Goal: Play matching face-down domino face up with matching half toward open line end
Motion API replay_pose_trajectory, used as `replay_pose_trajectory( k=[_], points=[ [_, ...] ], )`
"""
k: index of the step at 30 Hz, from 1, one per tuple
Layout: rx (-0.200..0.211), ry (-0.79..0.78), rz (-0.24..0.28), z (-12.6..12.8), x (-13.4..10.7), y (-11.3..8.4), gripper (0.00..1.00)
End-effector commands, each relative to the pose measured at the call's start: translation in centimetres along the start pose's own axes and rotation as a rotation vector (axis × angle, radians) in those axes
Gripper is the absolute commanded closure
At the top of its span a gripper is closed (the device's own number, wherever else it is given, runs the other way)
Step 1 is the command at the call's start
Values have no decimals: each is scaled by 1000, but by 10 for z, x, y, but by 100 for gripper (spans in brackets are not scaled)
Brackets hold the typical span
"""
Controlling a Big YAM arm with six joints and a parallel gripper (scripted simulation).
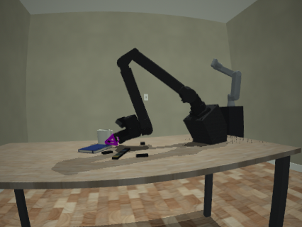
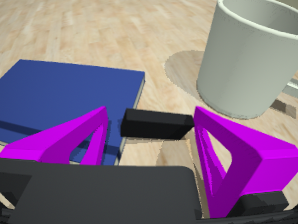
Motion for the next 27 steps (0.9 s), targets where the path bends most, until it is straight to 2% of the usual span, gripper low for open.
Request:
replay_pose_trajectory(
  k=[1, 2, 3, 27],
  points=[
    [28, -6, -48, -1, 1, -4, 28],
    [28, -6, -48, -1, 1, -4, 28],
    [1, 0, -6, 0, 2, 0, 28],
    [1, 0, -6, 0, 2, 0, 28]
  ],
)
Point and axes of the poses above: the point where the finger pads meet when closed, its own y axis out along the fingers, its own z axis across the jaws, x = y × z, the point moved 8 cm from there along -y, back along the fingers, and after that the axes turned 12 degrees about y, right-handed, at the moved point
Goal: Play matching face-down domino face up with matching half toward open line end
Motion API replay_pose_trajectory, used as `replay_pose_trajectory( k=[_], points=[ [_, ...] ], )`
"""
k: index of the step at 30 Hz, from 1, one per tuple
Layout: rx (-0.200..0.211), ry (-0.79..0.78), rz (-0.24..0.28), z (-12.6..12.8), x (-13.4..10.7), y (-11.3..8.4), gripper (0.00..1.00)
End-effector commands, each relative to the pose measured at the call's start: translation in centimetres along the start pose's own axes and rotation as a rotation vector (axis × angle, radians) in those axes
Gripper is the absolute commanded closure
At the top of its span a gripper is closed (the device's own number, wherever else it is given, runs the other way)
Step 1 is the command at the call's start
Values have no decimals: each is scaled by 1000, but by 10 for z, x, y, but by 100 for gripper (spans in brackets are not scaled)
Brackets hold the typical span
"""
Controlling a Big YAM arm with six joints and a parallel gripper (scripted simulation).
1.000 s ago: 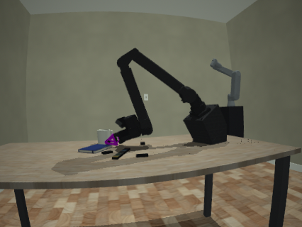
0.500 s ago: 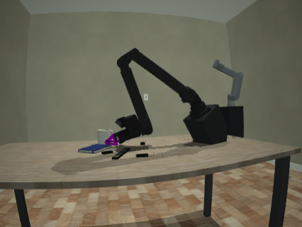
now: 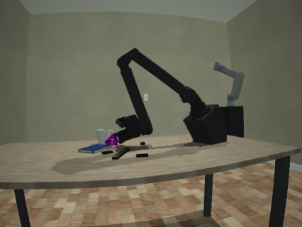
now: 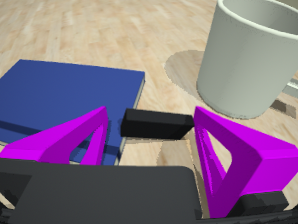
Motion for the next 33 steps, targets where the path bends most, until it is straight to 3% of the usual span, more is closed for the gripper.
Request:
replay_pose_trajectory(
  k=[1, 9, 19, 26, 33],
  points=[
    [1, 0, -6, 0, 2, 0, 28],
    [1, 0, -6, 0, 2, 0, 28],
    [-8, -2, 50, 3, 14, -2, 28],
    [-8, -2, 50, 3, 14, -2, 28],
    [-18, -7, 131, 7, 26, -3, 28]
  ],
)
Point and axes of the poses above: the point where the finger pads meet when closed, its own y axis out along the fingers, its own z axis across the jaws, x = y × z, the point moved 8 cm from there along -y, back along the fingers, and after that the axes turned 12 degrees about y, right-handed, at the moved point
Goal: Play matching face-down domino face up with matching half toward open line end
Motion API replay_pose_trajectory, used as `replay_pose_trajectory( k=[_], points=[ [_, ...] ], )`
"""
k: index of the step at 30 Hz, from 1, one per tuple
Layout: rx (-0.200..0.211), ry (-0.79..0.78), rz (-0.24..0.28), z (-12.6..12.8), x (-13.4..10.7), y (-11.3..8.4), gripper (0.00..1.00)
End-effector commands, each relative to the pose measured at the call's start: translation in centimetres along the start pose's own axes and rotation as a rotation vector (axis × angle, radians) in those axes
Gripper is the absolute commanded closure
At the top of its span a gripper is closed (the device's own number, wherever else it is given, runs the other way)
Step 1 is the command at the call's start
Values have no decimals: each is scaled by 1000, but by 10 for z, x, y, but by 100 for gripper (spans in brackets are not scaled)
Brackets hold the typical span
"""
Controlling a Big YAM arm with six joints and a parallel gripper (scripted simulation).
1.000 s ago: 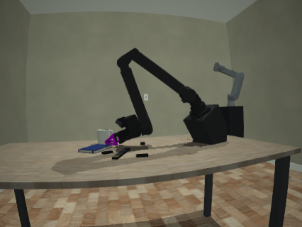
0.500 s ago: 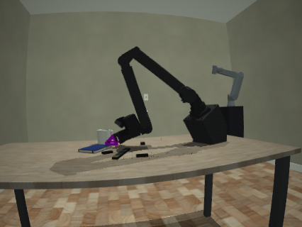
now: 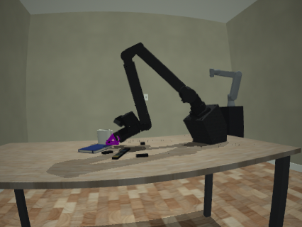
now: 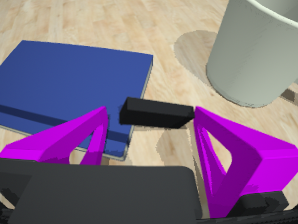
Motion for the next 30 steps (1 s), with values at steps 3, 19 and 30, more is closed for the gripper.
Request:
replay_pose_trajectory(
  k=[3, 19, 30],
  points=[
    [-16, 0, 20, 1, 30, -4, 28],
    [-49, -8, 215, 9, 71, -14, 28],
    [-73, -4, 358, 15, 102, -22, 28]
  ],
)
Point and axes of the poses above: the point where the finger pads meet when closed, its own y axis out along the fingers, its own z axis across the jaws, x = y × z, the point moved 8 cm from there along -y, back along the fingers, and after that the axes turned 12 degrees about y, right-handed, at the moved point
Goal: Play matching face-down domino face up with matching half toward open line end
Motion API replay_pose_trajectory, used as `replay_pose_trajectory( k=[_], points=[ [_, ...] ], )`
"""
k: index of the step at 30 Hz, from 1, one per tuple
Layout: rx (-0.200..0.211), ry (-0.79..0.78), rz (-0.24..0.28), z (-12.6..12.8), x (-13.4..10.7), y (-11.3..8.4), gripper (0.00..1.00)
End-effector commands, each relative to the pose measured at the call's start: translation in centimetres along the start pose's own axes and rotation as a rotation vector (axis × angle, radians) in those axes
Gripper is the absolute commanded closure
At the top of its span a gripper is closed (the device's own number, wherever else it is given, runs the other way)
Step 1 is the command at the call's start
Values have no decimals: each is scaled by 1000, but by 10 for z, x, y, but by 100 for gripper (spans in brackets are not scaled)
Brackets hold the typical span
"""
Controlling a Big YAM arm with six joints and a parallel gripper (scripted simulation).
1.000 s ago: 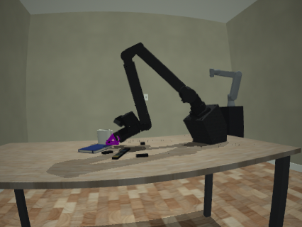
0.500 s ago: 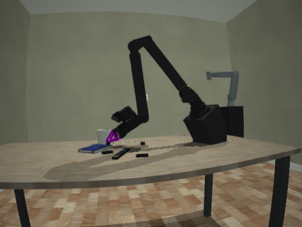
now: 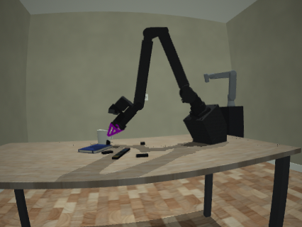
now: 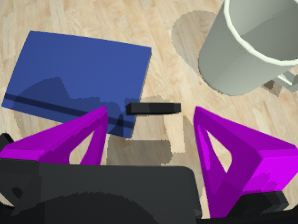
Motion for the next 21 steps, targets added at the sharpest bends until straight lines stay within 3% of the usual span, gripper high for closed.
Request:
replay_pose_trajectory(
  k=[1, 7, 15, 21],
  points=[
    [-28, -25, 63, 8, 45, -14, 28],
    [-84, -45, 334, 16, 93, -31, 28],
    [-86, -15, 336, 19, 99, -36, 28],
    [-136, -60, 619, 23, 120, -27, 28]
  ],
)
Point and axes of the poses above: the point where the finger pads meet when closed, its own y axis out along the fingers, its own z axis across the jaws, x = y × z, the point moved 8 cm from there along -y, back along the fingers, and after that the axes turned 12 degrees about y, right-handed, at the moved point
